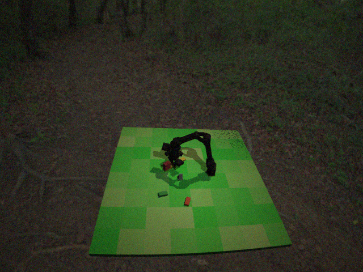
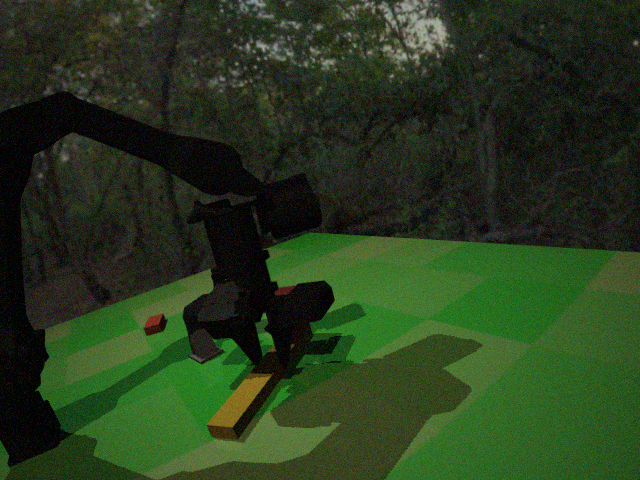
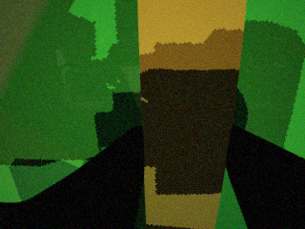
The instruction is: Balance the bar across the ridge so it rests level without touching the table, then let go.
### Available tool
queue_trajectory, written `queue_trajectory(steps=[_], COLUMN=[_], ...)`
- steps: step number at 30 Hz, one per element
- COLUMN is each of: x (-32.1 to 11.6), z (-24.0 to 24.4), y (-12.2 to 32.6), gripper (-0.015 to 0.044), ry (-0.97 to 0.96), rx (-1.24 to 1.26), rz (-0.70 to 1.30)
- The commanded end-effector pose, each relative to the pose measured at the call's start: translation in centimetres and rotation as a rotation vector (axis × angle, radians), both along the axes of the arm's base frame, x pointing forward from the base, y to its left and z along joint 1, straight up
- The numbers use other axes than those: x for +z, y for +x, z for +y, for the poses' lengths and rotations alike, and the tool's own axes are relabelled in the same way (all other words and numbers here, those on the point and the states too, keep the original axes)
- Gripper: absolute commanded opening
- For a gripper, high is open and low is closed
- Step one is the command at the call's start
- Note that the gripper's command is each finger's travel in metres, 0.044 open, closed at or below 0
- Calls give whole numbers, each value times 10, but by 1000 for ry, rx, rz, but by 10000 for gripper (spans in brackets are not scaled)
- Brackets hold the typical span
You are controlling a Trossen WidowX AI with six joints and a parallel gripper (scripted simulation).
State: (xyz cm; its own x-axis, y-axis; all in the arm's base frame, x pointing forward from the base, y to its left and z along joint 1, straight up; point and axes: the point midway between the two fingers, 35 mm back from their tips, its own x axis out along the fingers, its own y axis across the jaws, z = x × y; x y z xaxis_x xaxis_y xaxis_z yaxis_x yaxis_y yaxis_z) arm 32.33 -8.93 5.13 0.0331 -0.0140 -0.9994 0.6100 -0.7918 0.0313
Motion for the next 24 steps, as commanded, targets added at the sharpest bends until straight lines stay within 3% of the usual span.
queue_trajectory(steps=[1, 7, 24], x=[0, 9, 52], z=[0, 0, 0], y=[0, 1, 3], gripper=[118, 0, 0], ry=[0, 0, 3], rx=[0, -1, -3], rz=[-1, -1, -1])
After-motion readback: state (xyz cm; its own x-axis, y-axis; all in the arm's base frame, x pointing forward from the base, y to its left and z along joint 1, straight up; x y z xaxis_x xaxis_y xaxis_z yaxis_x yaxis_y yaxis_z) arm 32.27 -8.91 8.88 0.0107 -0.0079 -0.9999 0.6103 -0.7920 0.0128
